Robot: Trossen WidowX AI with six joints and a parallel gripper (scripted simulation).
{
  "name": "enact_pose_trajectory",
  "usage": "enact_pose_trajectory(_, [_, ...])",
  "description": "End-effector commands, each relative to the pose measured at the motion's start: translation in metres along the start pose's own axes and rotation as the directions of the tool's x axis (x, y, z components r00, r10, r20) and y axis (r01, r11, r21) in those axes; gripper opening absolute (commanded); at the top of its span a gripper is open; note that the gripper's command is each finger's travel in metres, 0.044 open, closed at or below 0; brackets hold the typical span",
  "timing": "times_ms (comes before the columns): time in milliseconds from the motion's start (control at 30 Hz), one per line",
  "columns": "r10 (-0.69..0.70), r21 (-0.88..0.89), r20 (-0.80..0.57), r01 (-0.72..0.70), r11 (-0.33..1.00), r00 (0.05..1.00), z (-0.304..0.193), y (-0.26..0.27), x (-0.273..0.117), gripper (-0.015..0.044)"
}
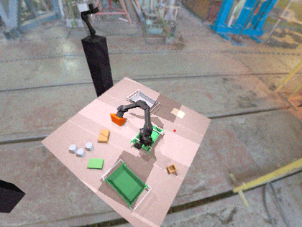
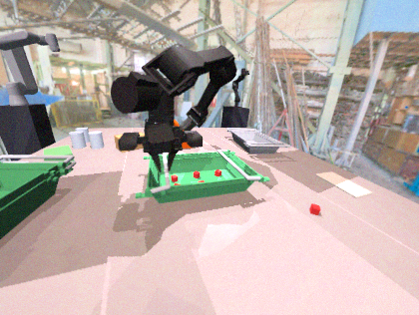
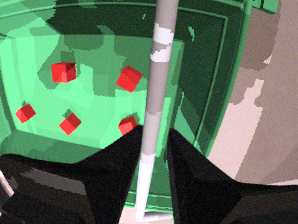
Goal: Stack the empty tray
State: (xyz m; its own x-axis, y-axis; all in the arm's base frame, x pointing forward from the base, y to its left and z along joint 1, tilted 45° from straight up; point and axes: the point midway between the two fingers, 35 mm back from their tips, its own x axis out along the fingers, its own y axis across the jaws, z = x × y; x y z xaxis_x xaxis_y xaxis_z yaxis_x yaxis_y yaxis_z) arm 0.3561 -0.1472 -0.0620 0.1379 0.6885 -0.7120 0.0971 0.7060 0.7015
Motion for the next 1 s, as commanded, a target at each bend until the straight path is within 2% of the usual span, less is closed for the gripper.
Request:
enact_pose_trajectory(0, [-0.007,0.005,0.008,0.007,1.0,1.0,0.0,0.0,-0.006,0.0089])
enact_pose_trajectory(267, [-0.008,0.005,0.008,0.008,1.0,1.0,0.0,-0.004,-0.043,0.0089])
enact_pose_trajectory(967, [-0.003,0.01,0.011,0.003,1.0,1.0,0.0,-0.003,-0.035,0.0089])
